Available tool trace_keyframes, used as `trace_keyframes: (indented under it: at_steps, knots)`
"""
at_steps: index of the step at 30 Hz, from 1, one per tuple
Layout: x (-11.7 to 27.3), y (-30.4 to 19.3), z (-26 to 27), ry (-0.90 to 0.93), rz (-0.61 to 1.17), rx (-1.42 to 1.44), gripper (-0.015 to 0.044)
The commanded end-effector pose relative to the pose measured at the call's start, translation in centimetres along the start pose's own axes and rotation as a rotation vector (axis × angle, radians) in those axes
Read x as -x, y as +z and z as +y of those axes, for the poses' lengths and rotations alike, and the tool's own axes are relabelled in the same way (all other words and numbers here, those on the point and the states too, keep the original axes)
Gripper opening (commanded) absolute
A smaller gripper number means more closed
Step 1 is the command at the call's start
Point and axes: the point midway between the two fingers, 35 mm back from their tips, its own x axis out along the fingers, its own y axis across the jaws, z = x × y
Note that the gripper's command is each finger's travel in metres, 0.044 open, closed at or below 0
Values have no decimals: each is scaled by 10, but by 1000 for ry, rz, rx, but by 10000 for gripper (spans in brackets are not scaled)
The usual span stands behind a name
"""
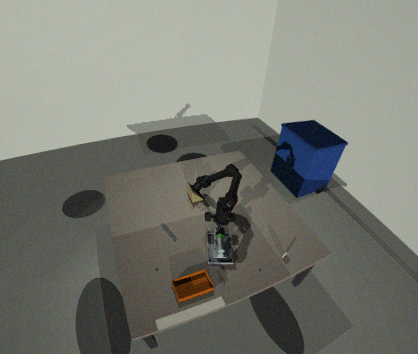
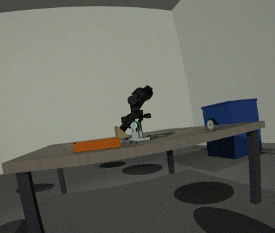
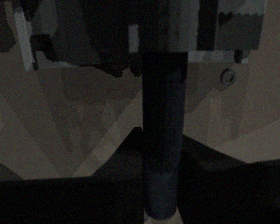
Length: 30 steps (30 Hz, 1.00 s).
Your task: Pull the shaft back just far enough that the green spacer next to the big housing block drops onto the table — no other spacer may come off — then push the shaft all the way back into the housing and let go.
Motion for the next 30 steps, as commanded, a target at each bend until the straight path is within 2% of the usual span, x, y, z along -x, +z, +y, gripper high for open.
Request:
trace_keyframes:
  at_steps: [1, 30]
  knots:
    - [0, -1, 1, 4, 0, -2, 0]
    - [0, -4, 1, 4, 0, -2, 0]
